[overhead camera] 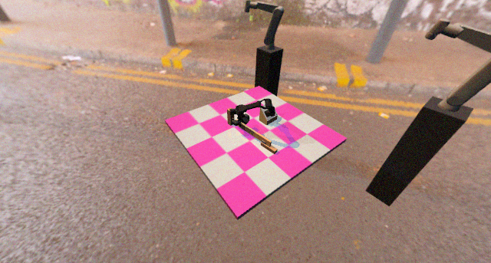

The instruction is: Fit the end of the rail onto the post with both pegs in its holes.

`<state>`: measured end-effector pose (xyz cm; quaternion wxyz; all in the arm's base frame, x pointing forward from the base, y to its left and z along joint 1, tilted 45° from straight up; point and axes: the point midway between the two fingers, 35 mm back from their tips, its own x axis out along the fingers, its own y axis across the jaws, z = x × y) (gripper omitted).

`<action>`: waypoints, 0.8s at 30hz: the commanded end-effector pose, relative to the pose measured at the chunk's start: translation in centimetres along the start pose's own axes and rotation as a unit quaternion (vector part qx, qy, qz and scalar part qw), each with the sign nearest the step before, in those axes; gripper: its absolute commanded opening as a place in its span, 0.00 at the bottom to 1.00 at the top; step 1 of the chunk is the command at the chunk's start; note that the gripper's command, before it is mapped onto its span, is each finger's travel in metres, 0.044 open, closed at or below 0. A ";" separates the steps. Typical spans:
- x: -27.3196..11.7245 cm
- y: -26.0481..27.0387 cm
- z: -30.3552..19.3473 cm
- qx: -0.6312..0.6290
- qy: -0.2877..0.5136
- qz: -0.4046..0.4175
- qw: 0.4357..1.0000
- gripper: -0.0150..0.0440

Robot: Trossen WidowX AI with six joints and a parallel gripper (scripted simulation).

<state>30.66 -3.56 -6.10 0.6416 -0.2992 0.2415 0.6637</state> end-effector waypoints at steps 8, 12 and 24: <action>-0.2 -0.1 -0.5 -0.001 0.003 -0.004 1.000 0.25; -0.3 -0.1 -0.7 -0.001 0.003 -0.004 1.000 0.25; -0.3 -0.1 -1.0 -0.001 0.003 -0.004 1.000 0.25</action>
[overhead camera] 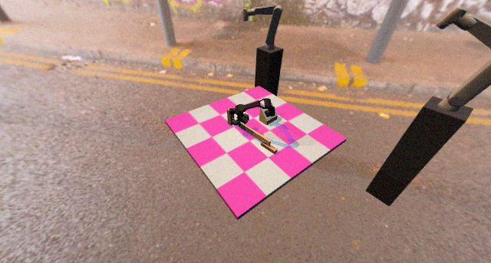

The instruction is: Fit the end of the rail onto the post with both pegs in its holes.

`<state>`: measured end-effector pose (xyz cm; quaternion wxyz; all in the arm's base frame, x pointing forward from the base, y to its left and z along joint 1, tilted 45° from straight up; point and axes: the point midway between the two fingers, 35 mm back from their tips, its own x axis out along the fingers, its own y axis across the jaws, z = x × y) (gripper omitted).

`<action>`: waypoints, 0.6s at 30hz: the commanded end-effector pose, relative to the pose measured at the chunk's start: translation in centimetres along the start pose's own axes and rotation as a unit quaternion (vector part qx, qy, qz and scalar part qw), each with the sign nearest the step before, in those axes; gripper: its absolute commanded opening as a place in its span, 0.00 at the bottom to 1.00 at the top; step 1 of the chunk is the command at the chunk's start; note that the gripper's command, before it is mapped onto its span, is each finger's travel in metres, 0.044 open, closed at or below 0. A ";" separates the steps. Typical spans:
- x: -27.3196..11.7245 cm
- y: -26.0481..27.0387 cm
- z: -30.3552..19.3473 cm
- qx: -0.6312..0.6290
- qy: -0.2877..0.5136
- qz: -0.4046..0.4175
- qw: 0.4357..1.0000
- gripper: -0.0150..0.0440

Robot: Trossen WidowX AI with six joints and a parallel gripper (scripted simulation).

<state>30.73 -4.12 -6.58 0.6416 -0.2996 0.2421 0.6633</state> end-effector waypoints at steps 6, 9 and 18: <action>-0.3 -0.1 -0.5 -0.001 0.003 -0.004 1.000 0.25; -0.2 -0.1 -0.6 -0.001 0.003 -0.004 1.000 0.25; -0.2 -0.1 -0.8 -0.001 0.003 -0.004 1.000 0.25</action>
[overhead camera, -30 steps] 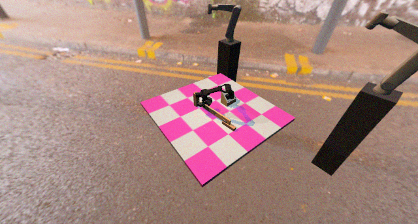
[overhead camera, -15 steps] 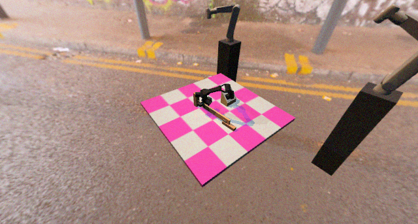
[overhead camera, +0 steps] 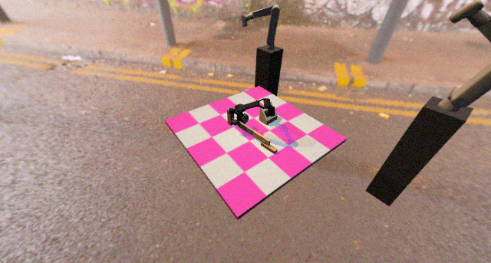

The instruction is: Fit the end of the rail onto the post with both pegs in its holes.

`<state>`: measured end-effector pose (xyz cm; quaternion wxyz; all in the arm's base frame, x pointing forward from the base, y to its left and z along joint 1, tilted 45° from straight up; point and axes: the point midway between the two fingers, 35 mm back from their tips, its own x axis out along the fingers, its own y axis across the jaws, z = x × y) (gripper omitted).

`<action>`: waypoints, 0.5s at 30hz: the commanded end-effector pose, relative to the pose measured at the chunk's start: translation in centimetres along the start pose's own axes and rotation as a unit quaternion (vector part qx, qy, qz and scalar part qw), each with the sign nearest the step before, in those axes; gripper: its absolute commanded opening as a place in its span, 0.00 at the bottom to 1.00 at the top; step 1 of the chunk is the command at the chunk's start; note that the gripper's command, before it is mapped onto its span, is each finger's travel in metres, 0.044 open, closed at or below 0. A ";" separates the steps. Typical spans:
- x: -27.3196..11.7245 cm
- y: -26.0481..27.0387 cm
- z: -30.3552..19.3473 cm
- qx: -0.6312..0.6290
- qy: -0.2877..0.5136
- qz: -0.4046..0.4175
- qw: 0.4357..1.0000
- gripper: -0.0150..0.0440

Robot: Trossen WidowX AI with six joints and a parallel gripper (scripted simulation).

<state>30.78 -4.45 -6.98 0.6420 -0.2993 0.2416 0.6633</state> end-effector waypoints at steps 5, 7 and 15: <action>-0.3 -0.1 -0.5 -0.001 0.003 -0.004 1.000 0.25; -0.3 -0.1 -0.5 -0.001 0.003 -0.004 1.000 0.25; -0.4 -0.1 -0.8 -0.001 0.003 -0.004 1.000 0.25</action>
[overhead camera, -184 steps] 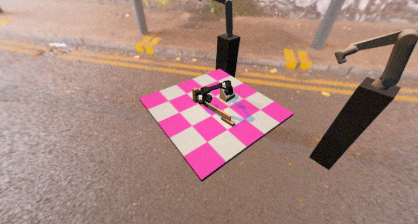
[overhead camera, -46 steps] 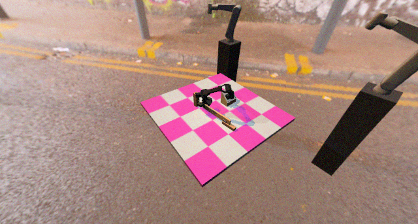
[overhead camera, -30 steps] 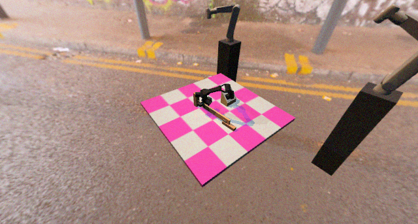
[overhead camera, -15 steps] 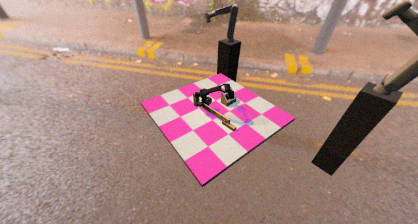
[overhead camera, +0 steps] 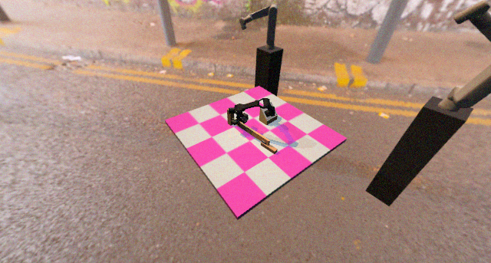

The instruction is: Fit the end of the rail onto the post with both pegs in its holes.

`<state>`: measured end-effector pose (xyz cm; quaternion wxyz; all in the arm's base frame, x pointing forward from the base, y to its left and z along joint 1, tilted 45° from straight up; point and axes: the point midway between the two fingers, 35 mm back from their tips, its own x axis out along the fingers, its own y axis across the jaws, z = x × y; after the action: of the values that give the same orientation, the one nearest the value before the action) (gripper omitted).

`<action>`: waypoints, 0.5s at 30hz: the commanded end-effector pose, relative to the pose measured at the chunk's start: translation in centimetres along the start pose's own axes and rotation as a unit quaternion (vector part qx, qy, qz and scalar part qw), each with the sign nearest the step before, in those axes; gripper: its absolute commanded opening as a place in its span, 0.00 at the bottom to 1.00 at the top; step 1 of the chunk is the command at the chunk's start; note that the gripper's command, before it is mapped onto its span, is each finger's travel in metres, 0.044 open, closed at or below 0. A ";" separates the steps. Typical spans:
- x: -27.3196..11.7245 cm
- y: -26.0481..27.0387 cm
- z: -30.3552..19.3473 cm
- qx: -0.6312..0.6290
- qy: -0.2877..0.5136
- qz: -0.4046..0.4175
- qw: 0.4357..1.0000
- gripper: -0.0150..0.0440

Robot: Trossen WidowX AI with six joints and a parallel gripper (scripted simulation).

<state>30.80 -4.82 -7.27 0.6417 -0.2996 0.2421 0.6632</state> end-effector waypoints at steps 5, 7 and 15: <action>-0.3 -0.1 -0.5 -0.001 0.003 -0.004 1.000 0.25; -0.3 -0.1 -0.5 -0.001 0.003 -0.004 1.000 0.25; -0.3 -0.1 -0.8 -0.001 0.003 -0.004 1.000 0.25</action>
<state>30.85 -5.14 -7.60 0.6418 -0.2997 0.2419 0.6631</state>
